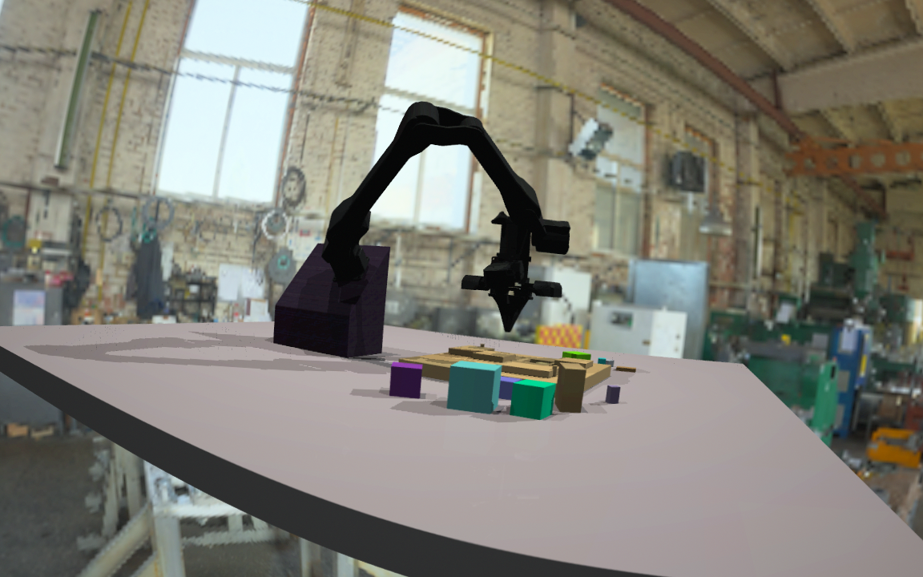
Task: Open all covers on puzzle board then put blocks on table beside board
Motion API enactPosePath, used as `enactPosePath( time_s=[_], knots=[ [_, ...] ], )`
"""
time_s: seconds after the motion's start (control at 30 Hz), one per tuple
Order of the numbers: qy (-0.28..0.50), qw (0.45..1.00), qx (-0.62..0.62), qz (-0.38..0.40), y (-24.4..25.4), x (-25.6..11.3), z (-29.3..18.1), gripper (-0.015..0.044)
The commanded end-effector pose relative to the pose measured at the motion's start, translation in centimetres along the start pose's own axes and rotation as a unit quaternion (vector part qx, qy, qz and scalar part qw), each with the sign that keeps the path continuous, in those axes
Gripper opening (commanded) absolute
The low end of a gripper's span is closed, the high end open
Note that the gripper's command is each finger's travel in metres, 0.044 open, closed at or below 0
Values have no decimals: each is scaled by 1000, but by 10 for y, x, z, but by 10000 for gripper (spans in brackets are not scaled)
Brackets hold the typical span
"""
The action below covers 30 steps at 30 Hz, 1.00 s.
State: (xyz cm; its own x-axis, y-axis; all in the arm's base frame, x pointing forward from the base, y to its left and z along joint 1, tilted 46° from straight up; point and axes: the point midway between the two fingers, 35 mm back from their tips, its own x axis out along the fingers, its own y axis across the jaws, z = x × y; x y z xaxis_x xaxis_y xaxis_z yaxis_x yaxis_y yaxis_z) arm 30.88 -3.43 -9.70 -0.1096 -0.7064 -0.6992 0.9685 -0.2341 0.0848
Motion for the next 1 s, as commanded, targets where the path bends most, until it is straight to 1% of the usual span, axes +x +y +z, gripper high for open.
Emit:
enactPosePath(
  time_s=[0.0,0.97],
  knots=[
    [-3,1000,-5,0,-1,5,0,0],
    [-3,1000,-5,0,-1,34,0,0]
  ],
)
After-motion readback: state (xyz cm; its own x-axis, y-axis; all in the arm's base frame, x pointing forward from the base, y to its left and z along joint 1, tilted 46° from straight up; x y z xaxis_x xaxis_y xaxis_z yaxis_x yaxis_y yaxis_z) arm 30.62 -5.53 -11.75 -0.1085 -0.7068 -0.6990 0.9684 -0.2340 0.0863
